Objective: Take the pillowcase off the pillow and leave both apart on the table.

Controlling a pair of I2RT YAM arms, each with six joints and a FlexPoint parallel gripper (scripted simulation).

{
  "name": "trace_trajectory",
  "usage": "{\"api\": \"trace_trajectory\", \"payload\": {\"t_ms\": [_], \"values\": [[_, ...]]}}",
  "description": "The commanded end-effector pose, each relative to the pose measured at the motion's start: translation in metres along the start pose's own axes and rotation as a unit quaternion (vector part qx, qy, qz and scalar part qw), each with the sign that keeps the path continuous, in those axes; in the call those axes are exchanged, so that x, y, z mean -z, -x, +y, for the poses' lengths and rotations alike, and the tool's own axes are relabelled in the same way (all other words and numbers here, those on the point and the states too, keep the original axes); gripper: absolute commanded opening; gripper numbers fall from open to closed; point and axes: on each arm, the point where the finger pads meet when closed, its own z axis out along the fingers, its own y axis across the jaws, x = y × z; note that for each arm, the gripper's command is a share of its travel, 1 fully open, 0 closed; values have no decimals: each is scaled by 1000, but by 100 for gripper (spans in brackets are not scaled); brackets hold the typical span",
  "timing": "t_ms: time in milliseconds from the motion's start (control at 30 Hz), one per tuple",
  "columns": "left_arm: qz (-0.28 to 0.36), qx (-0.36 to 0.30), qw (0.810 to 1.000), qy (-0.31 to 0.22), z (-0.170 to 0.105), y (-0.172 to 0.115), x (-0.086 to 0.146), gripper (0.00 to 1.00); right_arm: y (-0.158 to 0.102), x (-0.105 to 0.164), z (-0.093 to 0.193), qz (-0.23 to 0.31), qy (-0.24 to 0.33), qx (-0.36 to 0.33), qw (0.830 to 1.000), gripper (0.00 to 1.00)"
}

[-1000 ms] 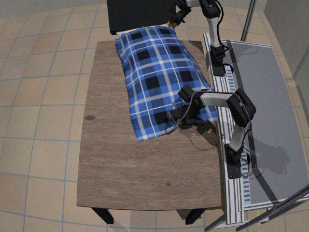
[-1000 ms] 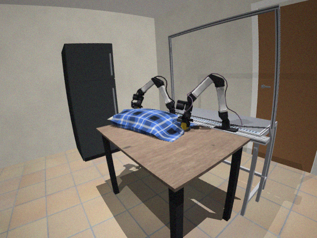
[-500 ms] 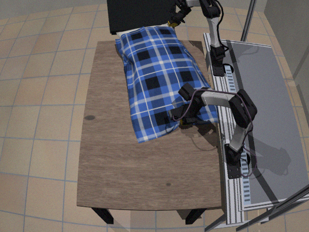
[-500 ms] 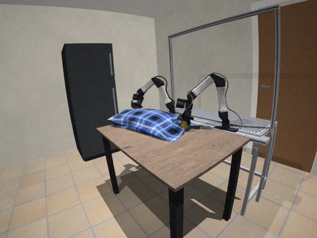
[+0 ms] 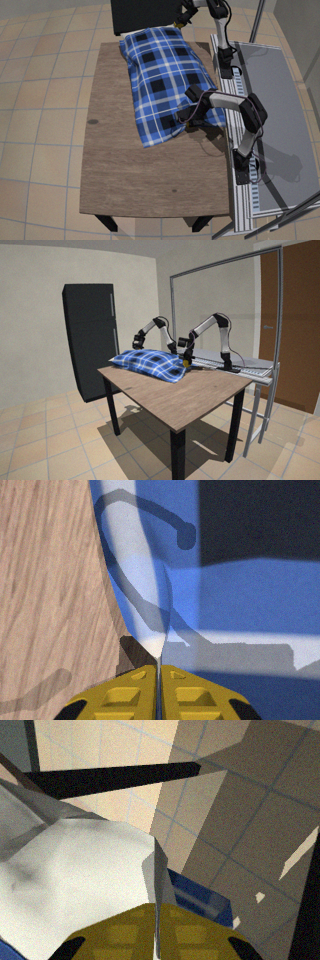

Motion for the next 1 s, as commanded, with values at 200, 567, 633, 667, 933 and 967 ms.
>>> {"api": "trace_trajectory", "payload": {"t_ms": [200, 567, 633, 667, 933, 967], "values": [[-15, 5, 1000, -9, -2, 14, 21, 0, 0, -3, 5, -5, 0, 11, 1000, 0], [-16, 7, 1000, -10, -2, 16, 24, 0, 3, 1, 0, -10, 0, 4, 1000, 0], [-15, 7, 1000, -8, -2, 16, 23, 0, 3, 2, 0, -11, 0, 4, 1000, 0], [-19, 9, 1000, -16, -5, 20, 30, 0, 3, 2, 0, -11, 0, 4, 1000, 0], [-18, 8, 1000, -13, -5, 25, 48, 0, 3, 2, 0, -11, 0, 4, 1000, 0], [-18, 8, 1000, -13, -5, 25, 48, 0, 3, 2, 0, -11, 0, 4, 1000, 0]]}}
